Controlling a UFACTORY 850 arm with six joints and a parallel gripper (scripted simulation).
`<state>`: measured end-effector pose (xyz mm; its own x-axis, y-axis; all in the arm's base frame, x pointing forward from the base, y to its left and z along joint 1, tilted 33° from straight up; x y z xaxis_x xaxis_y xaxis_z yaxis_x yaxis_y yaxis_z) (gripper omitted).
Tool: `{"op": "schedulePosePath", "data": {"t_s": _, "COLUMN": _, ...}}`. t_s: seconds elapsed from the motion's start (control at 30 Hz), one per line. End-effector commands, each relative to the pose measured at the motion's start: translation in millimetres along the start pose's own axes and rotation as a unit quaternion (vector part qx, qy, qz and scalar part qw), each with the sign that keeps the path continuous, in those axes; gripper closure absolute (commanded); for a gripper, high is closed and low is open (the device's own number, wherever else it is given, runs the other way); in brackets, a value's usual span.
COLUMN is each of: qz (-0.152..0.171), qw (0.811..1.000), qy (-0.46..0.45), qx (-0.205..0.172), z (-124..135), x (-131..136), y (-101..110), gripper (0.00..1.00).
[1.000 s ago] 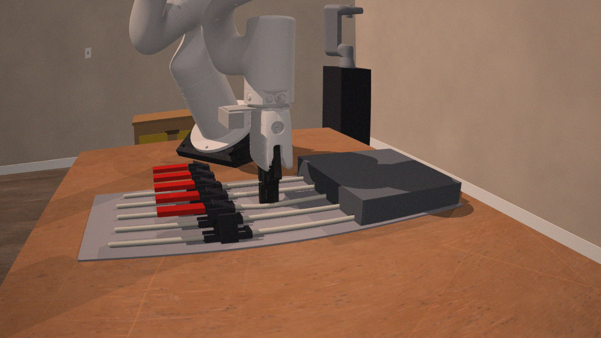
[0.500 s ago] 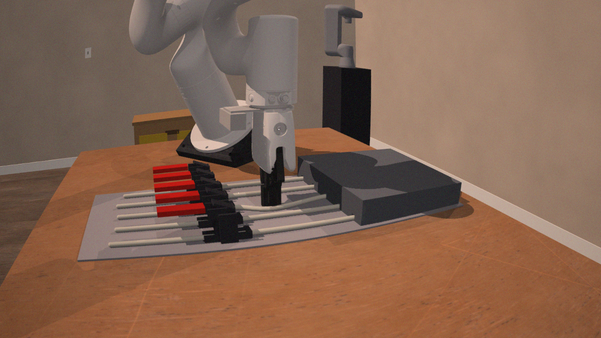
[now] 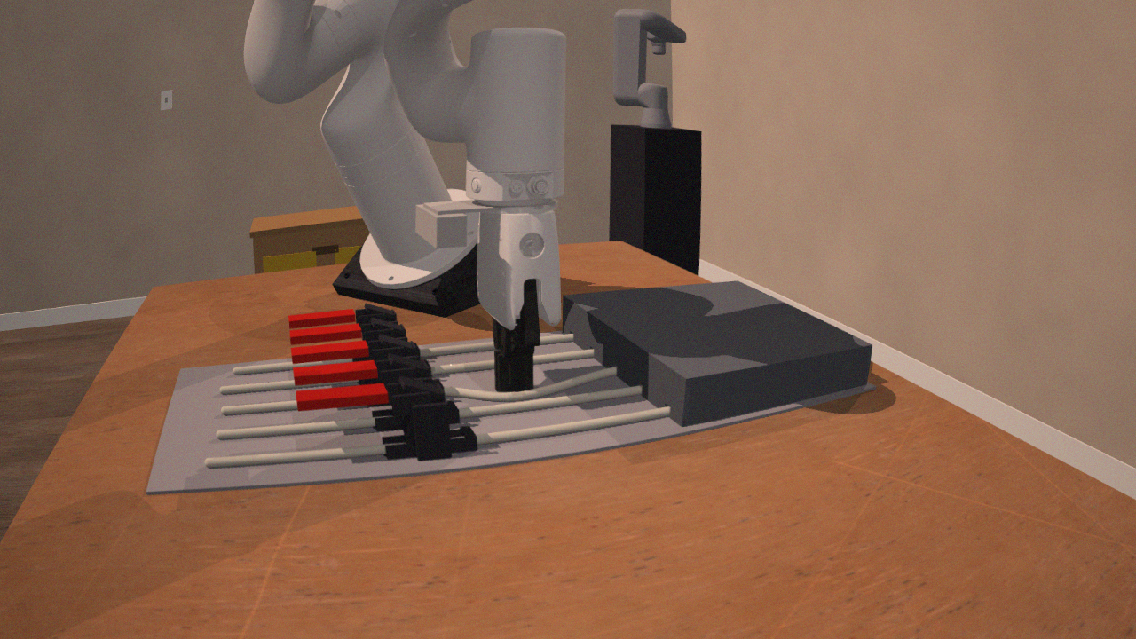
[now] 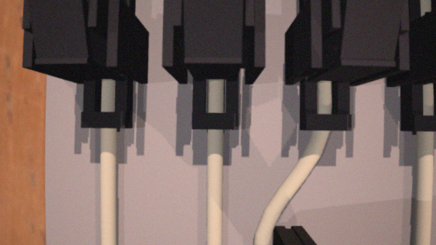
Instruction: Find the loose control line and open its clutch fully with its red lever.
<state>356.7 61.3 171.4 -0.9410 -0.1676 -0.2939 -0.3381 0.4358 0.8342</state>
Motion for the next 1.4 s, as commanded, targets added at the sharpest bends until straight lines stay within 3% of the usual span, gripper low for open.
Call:
{"op": "schedulePosePath", "data": {"t_s": 0.0, "qz": 0.000, "qw": 1.000, "qy": 0.000, "qx": 0.000, "z": 0.1, "x": -0.5, "y": 0.2, "gripper": 1.00}}
{"op": "schedulePosePath", "data": {"t_s": 0.7, "qz": 0.000, "qw": 1.000, "qy": 0.000, "qx": 0.000, "z": 0.2, "x": 1.2, "y": 0.2, "gripper": 1.00}}
{"op": "schedulePosePath", "data": {"t_s": 1.37, "qz": 0.000, "qw": 1.000, "qy": 0.000, "qx": 0.000, "z": 2.0, "x": 21.7, "y": 0.2, "gripper": 1.00}}
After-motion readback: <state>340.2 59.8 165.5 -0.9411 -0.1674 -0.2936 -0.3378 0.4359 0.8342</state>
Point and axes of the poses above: the point where the finger pads meet when closed, its own y axis back along the fingers, its own x axis across the jaws, z = x × y, the point moved 10 cm from there along y, back along the fingers, and after that the axes turned 5 degrees about y, right-handed, at the moved point
